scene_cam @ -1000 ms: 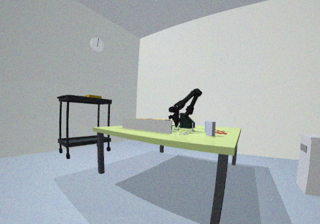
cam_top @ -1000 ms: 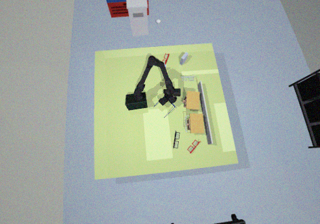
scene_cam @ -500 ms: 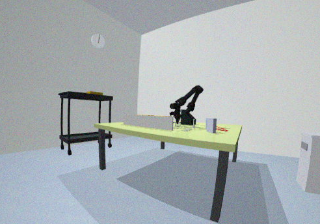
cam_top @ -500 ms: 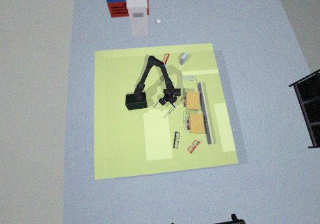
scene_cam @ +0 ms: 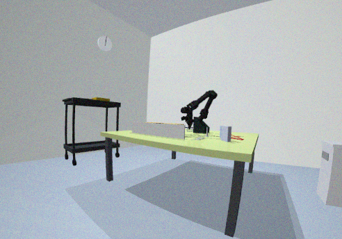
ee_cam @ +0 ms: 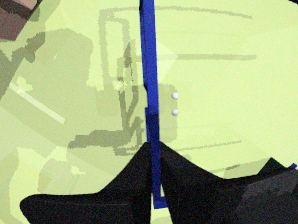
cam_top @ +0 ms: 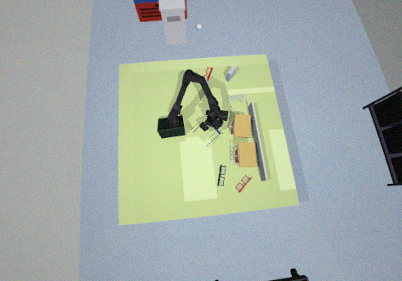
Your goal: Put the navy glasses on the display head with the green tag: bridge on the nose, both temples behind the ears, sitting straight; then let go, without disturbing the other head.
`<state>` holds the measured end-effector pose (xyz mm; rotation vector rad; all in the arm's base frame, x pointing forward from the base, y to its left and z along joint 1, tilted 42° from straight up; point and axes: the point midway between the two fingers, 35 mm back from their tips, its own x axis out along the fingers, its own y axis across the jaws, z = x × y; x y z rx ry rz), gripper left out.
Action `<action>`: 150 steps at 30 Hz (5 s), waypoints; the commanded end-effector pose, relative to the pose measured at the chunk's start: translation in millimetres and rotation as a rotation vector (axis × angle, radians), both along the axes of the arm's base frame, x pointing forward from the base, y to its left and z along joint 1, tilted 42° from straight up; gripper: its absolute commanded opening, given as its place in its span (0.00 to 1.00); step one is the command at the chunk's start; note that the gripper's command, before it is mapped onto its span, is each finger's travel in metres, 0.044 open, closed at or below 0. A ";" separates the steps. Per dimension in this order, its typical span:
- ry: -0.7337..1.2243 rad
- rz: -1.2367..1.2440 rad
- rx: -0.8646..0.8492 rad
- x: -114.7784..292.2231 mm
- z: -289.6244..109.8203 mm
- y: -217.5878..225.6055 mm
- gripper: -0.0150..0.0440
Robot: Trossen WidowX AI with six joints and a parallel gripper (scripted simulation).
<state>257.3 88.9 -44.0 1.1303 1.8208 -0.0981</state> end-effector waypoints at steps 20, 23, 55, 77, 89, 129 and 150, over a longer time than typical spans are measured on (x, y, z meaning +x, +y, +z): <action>-0.131 0.104 0.032 12.0 47.5 -61.3 0.25; -0.193 0.151 0.044 12.4 45.6 -69.0 0.25; -0.873 0.647 0.083 2.8 24.9 -149.6 0.25; -1.336 1.003 -0.014 -18.2 10.7 -200.3 0.25; -1.567 1.213 -0.116 -34.0 2.9 -225.2 0.25; -1.916 1.672 -0.406 -71.7 -11.8 -266.6 0.25; -1.910 1.669 -0.374 -67.2 -10.3 -261.3 0.25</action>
